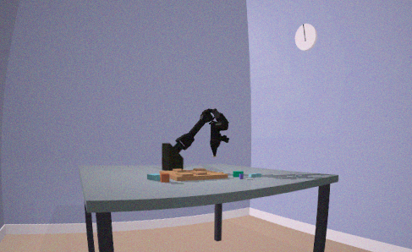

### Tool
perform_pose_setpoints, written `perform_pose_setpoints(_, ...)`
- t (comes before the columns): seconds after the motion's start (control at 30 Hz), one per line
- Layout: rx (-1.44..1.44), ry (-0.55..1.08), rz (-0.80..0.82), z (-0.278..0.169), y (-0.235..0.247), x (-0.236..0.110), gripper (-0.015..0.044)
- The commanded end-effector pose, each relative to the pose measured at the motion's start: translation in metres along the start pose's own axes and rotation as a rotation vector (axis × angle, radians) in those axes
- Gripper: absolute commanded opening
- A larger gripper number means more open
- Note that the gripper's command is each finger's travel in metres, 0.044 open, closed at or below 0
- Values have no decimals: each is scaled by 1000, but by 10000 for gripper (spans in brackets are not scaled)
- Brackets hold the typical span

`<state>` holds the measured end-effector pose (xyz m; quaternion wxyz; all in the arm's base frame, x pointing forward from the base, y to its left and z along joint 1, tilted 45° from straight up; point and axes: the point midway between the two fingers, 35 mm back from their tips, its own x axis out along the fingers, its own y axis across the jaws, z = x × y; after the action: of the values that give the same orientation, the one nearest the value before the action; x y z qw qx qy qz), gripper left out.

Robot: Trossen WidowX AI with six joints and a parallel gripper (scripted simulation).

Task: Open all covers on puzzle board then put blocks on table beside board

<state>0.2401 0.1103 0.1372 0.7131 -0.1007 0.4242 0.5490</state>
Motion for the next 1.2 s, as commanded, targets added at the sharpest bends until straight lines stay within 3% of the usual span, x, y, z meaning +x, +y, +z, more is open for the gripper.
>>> perform_pose_setpoints(0.0,9,-5,12,4,14,1,80)
perform_pose_setpoints(1.17,6,-3,15,12,24,45,80)
